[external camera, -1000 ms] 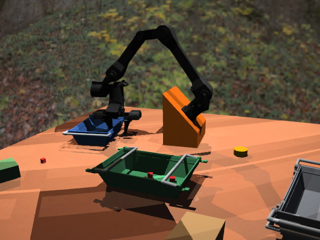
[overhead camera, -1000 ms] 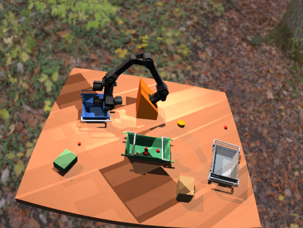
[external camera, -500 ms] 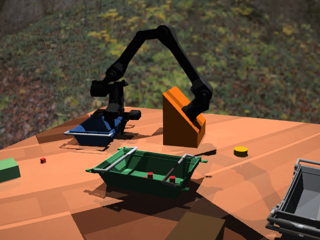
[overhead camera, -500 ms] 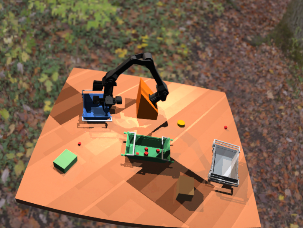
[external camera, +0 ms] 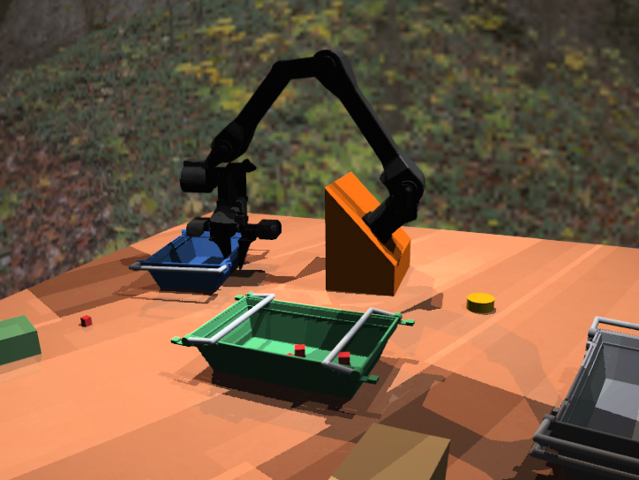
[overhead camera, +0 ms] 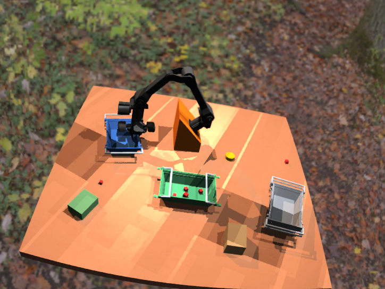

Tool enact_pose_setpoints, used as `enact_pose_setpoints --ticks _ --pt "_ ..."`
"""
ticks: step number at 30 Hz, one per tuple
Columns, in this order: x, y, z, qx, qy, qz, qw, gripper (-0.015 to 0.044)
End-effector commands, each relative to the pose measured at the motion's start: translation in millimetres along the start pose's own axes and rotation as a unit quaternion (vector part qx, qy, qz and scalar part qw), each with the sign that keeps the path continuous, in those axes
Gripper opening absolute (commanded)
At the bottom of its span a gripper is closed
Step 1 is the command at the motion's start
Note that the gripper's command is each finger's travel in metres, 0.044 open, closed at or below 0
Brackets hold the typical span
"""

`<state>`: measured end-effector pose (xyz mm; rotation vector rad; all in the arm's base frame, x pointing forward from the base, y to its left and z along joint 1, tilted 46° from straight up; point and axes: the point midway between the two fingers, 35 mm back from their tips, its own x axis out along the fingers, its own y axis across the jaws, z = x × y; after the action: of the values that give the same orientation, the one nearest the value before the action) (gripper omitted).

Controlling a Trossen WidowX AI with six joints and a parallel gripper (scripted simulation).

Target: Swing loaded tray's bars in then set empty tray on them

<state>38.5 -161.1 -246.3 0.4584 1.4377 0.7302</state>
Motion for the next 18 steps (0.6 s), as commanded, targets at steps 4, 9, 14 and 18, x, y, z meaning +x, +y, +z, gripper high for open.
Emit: enact_pose_setpoints --ticks 4,9,14,18 --pt "-17.1 -0.6 0.6 0.0 -0.002 0.003 1.0 0.0" --pt "-58.1 -1.3 0.3 0.0 -0.002 0.003 1.0 0.0" --pt "-79.5 0.4 0.1 0.0 -0.002 0.003 1.0 0.0" --pt "-79.5 0.4 0.1 0.0 -0.002 0.003 1.0 0.0"
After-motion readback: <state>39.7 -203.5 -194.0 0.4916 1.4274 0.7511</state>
